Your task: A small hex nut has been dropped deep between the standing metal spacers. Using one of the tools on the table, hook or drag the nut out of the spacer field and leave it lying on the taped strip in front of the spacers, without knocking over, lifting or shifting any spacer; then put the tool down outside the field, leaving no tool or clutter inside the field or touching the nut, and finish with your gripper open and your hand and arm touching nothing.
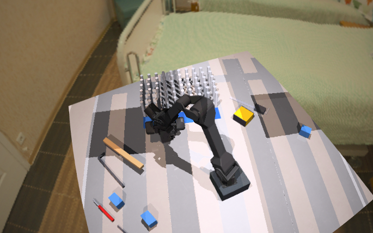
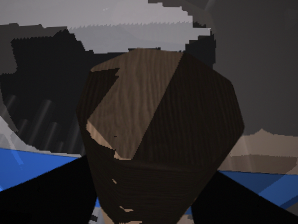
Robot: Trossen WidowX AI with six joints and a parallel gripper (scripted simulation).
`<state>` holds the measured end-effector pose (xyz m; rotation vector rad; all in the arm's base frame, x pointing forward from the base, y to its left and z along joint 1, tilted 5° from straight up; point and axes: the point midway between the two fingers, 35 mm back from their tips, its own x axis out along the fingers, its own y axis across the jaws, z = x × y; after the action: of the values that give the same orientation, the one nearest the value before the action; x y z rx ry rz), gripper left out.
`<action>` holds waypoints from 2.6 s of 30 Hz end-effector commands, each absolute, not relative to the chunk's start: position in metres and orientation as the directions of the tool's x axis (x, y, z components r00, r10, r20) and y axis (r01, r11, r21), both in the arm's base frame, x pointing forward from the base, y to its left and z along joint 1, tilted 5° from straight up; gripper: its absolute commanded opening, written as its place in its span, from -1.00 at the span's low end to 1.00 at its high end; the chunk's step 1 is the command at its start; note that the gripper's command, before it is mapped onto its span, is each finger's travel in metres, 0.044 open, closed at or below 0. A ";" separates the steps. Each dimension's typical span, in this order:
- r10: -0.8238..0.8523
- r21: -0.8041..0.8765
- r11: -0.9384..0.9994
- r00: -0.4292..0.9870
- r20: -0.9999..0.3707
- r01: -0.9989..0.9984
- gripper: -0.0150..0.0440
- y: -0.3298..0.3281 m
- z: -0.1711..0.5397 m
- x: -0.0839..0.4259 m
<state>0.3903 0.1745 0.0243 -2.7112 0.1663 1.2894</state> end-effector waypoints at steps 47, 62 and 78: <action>-0.044 -0.075 -0.984 0.625 -0.780 -0.163 -0.49 0.180 0.020 0.351; -0.044 -0.075 -0.984 0.624 -0.780 -0.163 -0.49 0.182 0.019 0.338; -0.044 -0.075 -0.984 0.623 -0.781 -0.163 -0.49 0.185 0.018 0.324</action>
<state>0.3284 0.1854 0.0176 -2.7063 0.1683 1.2967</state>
